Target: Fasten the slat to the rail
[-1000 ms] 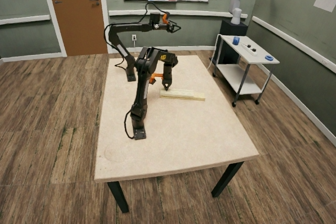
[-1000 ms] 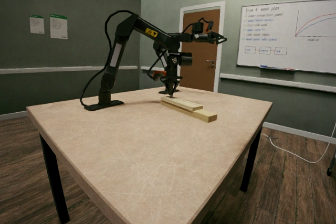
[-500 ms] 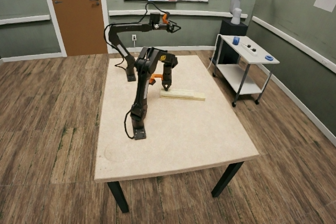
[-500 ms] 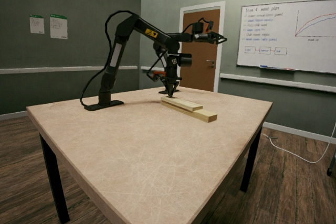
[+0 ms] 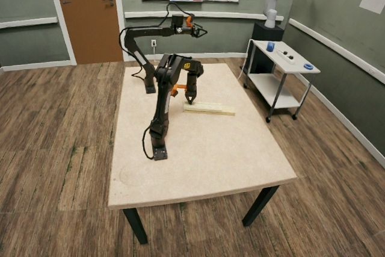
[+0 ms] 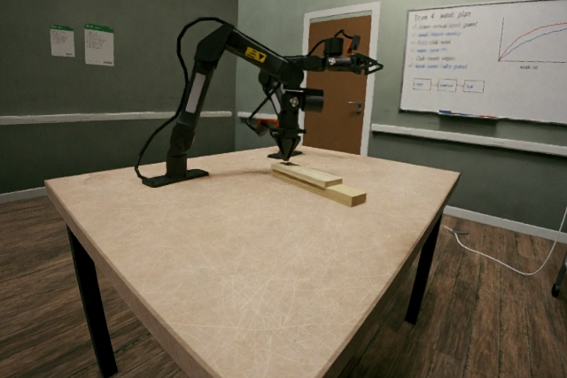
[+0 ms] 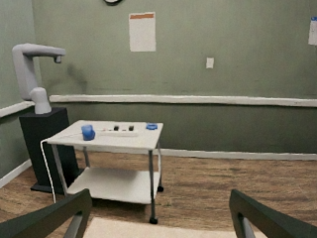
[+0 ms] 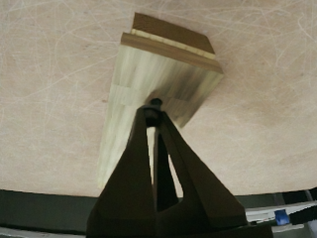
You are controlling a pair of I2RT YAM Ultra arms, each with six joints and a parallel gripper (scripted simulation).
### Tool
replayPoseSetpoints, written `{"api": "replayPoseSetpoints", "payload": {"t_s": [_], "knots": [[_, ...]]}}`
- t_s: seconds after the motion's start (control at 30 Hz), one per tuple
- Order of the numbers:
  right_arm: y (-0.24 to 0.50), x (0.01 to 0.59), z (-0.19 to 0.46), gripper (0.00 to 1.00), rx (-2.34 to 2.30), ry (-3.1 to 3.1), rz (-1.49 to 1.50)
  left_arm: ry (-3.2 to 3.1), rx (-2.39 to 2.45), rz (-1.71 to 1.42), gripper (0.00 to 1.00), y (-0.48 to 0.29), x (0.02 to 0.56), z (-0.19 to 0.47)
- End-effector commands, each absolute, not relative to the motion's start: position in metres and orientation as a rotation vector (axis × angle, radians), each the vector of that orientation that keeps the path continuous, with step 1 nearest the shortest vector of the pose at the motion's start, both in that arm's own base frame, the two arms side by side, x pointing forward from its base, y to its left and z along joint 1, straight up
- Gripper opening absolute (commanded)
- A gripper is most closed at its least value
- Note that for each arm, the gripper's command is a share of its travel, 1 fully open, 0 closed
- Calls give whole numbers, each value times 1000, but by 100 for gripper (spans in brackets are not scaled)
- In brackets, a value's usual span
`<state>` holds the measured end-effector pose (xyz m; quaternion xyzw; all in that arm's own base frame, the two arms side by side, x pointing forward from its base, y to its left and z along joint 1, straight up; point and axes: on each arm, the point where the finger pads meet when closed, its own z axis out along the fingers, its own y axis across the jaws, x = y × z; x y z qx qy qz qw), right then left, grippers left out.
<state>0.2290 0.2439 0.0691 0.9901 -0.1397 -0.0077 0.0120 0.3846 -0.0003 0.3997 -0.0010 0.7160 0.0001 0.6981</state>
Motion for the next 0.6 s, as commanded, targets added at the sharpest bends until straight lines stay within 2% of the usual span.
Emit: {"api": "replayPoseSetpoints", "payload": {"t_s": [0.0,0.57], "knots": [[247,233,93,12,3122,-448,14,1558,0,0,100,1,381,412],[234,246,98,12,3117,-499,18,1558,0,0,100,1,381,412]]}}
